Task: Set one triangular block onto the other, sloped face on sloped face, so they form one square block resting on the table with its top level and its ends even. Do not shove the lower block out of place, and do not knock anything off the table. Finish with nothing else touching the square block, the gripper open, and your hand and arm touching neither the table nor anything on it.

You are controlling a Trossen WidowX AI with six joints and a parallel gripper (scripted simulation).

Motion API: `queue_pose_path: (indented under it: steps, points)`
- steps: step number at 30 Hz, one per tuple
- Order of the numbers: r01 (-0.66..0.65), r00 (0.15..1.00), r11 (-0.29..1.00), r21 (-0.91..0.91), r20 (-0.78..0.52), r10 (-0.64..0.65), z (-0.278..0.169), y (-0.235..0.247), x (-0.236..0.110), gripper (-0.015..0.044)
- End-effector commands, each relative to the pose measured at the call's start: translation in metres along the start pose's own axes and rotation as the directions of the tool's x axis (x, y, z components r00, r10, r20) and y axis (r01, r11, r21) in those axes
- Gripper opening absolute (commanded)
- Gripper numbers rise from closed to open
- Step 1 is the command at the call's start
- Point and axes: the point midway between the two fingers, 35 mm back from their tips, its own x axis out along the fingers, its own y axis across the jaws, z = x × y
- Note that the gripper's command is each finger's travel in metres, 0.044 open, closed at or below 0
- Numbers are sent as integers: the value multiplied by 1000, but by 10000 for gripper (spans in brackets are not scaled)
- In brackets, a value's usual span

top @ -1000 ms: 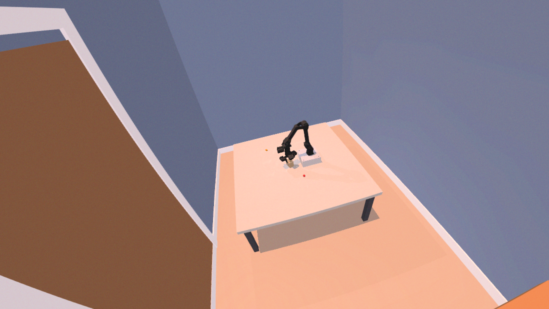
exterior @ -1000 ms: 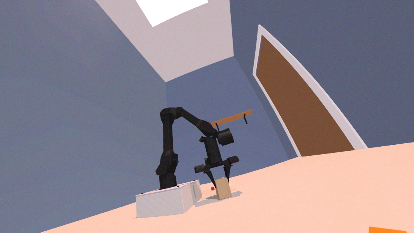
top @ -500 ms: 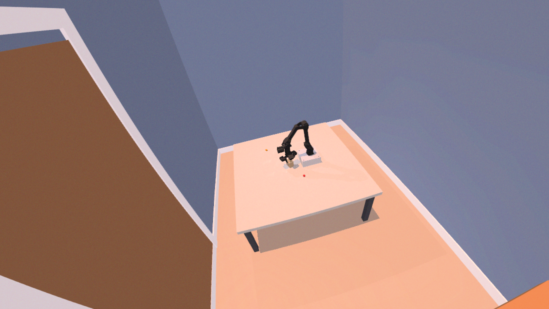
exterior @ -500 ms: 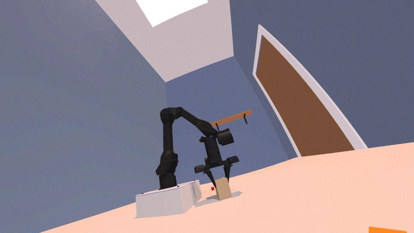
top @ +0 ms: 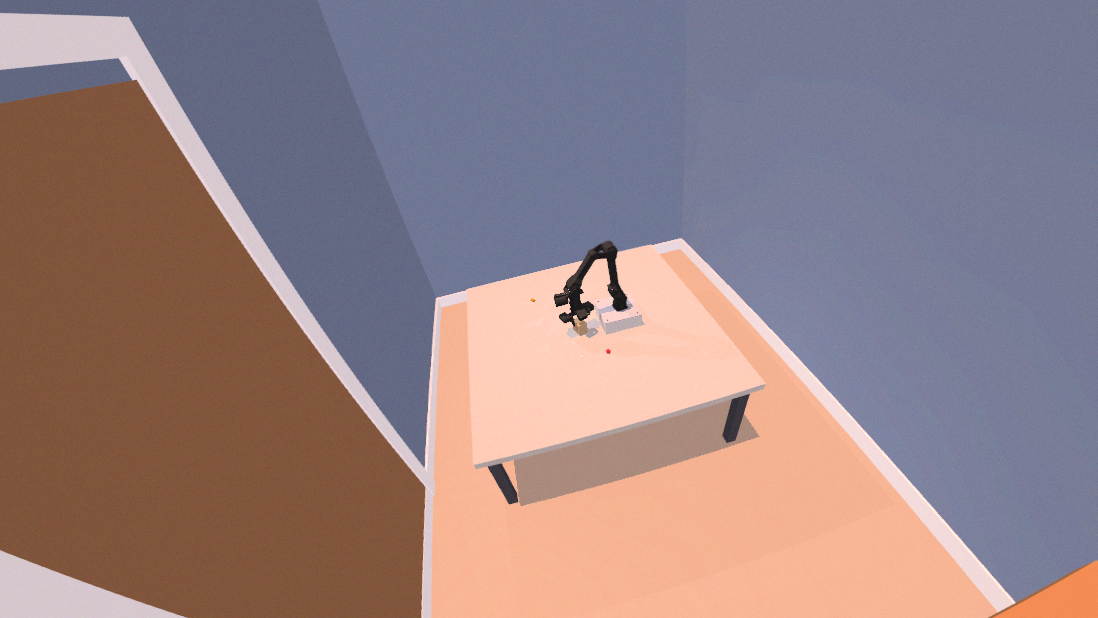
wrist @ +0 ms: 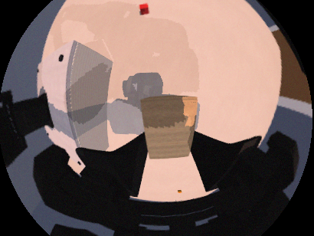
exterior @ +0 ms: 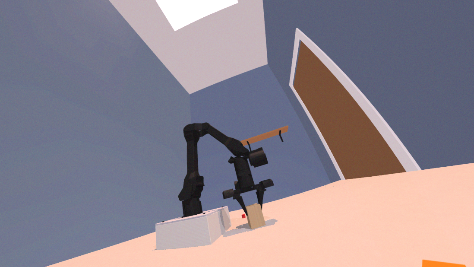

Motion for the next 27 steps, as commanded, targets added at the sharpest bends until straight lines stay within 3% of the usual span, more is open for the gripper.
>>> queue_pose_path:
  steps: [1,10,27]
  points:
    - [3,1000,1000,7,6,-3,1,0,1,0]
    - [2,1000,1000,6,5,-2,1,0,0,0]
    - [-1,1000,1000,0,0,1,0,0,0,440]
